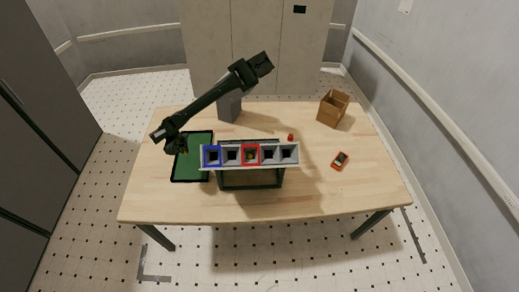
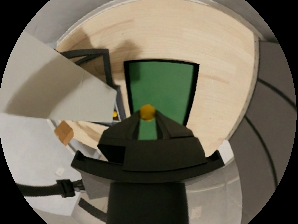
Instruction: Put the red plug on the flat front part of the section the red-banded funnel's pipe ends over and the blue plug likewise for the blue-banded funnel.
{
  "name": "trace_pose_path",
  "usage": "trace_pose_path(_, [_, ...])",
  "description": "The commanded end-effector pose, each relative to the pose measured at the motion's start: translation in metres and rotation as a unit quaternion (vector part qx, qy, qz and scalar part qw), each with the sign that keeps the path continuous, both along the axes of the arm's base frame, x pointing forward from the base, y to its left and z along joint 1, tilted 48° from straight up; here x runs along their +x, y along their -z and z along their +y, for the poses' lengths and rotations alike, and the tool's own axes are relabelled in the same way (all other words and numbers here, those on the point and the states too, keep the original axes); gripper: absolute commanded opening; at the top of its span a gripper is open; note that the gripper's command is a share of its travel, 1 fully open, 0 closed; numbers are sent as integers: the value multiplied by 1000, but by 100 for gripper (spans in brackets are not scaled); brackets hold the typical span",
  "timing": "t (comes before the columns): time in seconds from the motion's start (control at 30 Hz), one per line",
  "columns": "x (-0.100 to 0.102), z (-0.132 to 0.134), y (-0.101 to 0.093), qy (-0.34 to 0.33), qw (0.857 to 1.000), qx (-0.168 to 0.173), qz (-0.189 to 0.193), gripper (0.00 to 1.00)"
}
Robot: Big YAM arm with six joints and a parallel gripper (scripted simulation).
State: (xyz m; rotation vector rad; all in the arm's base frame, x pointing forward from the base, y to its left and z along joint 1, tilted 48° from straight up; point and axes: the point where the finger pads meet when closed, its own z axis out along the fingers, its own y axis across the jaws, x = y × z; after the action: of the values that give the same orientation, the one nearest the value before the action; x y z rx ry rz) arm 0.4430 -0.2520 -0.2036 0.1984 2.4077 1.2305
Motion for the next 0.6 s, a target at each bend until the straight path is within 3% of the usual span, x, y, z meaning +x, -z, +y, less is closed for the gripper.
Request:
trace_pose_path(0.0, [6,-6,-1,-2,1000,-6,-8,0])
trace_pose_path(0.57, [8,-5,0,7,1000,-5,-5,0])
